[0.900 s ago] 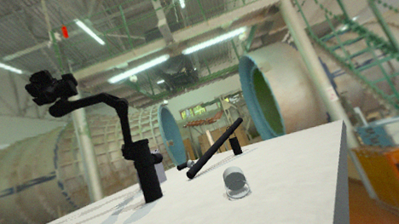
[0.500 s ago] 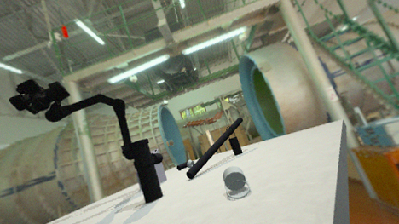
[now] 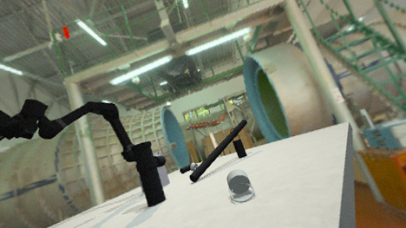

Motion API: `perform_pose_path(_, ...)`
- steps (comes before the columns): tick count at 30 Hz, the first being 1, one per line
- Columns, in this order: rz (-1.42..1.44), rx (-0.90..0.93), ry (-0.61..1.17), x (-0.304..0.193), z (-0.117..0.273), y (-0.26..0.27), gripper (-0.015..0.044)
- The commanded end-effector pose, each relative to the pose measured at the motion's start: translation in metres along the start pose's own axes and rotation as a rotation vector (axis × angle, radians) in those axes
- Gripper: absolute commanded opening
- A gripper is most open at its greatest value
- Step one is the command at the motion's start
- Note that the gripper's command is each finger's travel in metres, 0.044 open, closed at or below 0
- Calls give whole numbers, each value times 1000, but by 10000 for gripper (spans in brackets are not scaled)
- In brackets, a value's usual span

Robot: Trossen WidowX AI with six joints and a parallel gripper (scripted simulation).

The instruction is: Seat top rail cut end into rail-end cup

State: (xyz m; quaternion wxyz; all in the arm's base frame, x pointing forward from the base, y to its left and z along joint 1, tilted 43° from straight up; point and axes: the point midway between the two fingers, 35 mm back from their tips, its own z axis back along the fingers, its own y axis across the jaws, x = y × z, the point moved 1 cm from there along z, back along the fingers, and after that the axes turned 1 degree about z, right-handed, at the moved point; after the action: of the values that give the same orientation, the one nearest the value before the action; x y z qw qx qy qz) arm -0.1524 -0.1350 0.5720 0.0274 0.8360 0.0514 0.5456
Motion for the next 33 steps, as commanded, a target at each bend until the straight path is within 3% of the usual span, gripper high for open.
perform_pose_path(1, -4, 170, 21, -9, 20, 46, 440)
perform_pose_path(9, 7, 573, 74, -26, 102, 142, 440)
perform_pose_path(18, 52, 1020, 108, -38, 242, 201, 440)
perform_pose_path(25, 109, 1356, 111, -46, 365, 199, 440)
perform_pose_path(33, 200, 1719, 90, -59, 495, 145, 440)
